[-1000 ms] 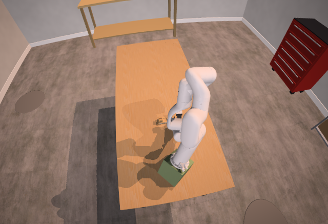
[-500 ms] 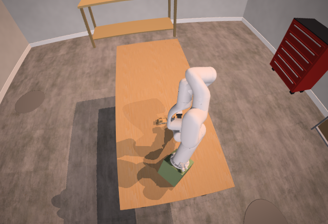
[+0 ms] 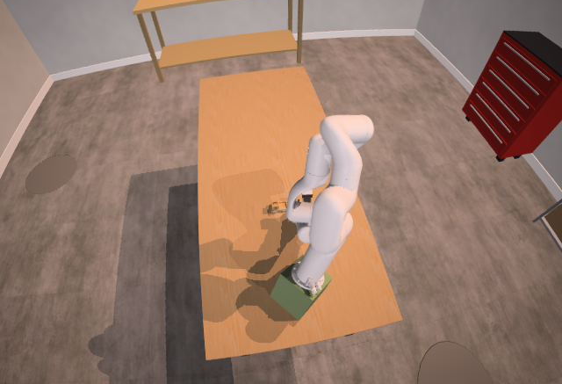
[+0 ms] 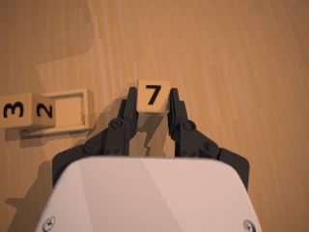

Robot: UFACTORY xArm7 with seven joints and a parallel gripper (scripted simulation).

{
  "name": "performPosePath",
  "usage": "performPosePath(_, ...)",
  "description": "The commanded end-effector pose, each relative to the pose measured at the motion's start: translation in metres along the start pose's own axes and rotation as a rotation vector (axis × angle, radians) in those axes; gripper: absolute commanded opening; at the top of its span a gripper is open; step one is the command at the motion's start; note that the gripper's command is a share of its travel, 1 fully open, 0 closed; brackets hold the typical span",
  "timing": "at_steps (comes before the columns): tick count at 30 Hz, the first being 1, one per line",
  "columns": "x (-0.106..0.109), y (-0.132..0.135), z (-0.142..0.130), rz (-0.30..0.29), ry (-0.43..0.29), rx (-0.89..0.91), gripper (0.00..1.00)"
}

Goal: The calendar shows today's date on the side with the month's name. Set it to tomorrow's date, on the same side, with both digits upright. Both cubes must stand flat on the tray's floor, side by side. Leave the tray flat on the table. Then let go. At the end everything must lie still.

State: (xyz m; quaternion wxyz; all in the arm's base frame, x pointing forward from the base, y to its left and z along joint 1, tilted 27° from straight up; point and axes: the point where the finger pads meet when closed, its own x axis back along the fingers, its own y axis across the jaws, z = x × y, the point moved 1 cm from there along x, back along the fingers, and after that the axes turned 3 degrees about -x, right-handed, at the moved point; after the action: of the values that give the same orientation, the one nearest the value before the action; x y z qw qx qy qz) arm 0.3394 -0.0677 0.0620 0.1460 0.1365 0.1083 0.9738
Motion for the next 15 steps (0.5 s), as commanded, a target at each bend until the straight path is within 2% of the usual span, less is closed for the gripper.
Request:
performPosePath(1, 0.005, -0.001, 0.008, 0.001, 0.001, -0.001, 0.29)
performPosePath(15, 0.031, -0.003, 0.045, 0.001, 0.000, -0.001, 0.29)
